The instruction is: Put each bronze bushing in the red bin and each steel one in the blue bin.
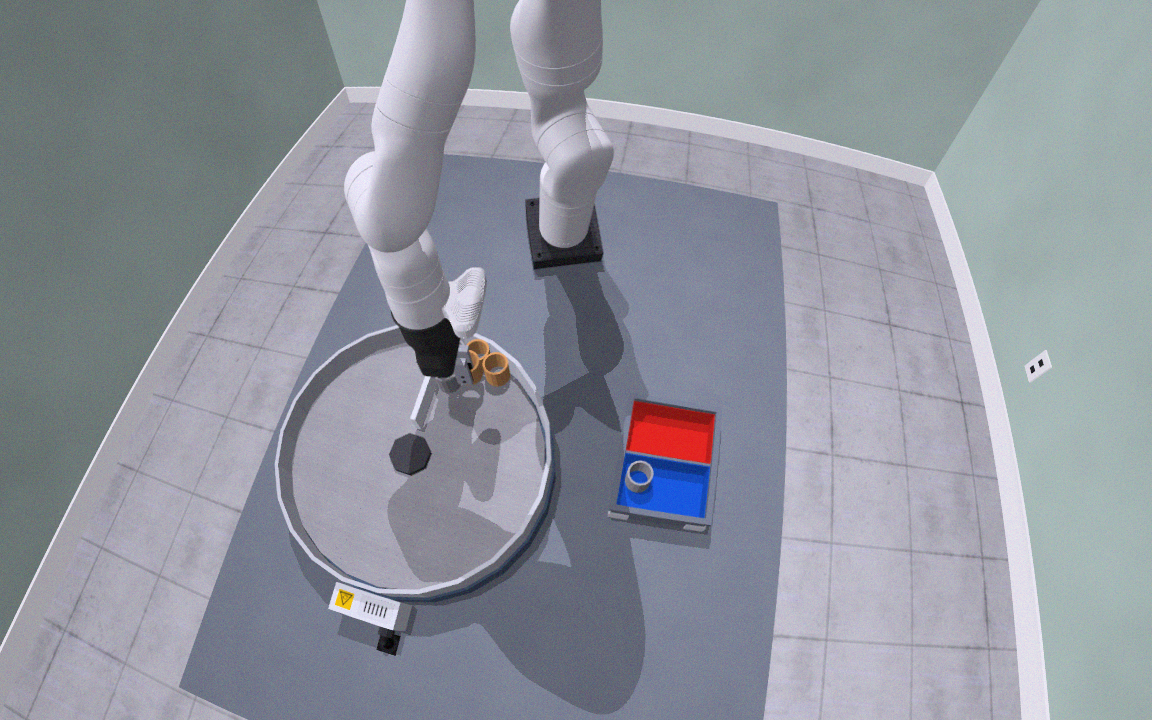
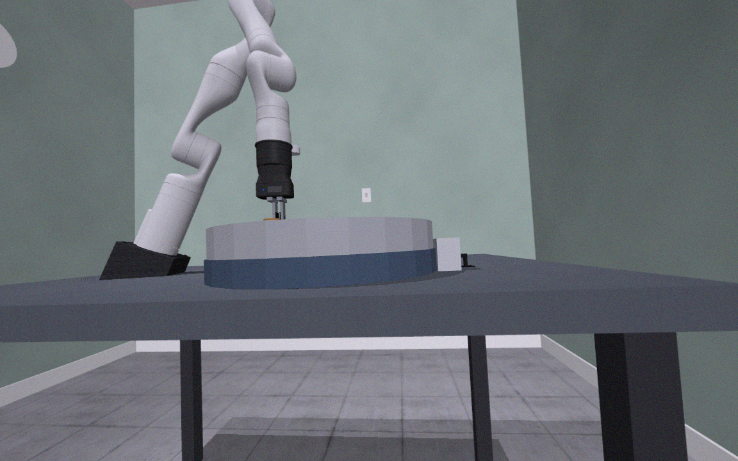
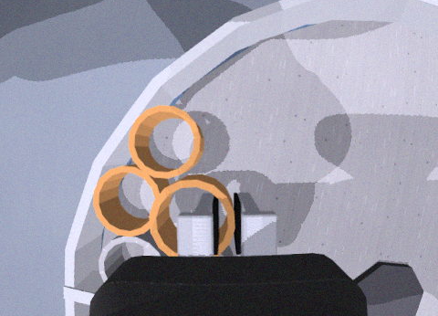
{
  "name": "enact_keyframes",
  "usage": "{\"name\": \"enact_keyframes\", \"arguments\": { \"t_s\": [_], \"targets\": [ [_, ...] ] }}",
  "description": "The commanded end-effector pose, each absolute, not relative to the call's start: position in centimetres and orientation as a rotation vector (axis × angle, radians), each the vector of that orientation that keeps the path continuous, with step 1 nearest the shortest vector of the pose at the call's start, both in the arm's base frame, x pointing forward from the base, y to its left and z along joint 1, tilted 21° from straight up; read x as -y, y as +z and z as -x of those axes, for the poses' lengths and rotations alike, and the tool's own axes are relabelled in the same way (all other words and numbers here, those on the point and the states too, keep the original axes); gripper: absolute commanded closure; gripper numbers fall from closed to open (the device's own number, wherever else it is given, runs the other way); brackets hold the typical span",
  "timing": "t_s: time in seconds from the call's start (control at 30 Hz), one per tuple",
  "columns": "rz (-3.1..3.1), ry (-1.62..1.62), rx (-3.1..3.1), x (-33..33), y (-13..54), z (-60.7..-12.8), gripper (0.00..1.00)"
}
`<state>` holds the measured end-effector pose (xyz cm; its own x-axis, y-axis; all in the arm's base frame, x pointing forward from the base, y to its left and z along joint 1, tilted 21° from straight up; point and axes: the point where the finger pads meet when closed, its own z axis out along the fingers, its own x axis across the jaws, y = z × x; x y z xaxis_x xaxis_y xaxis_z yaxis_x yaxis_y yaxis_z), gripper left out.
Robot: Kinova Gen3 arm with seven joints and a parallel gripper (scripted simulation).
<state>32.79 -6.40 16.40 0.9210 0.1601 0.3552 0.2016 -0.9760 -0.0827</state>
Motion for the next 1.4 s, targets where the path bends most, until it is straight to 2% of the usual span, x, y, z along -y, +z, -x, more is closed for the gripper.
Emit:
{"name": "enact_keyframes", "arguments": {
  "t_s": [0.0,1.37],
  "targets": [
    [2.964,-0.535,0.28,6.4,16.5,-32.8,1.0],
    [2.964,-0.534,0.28,6.6,17.7,-32.4,1.0]
  ]
}}
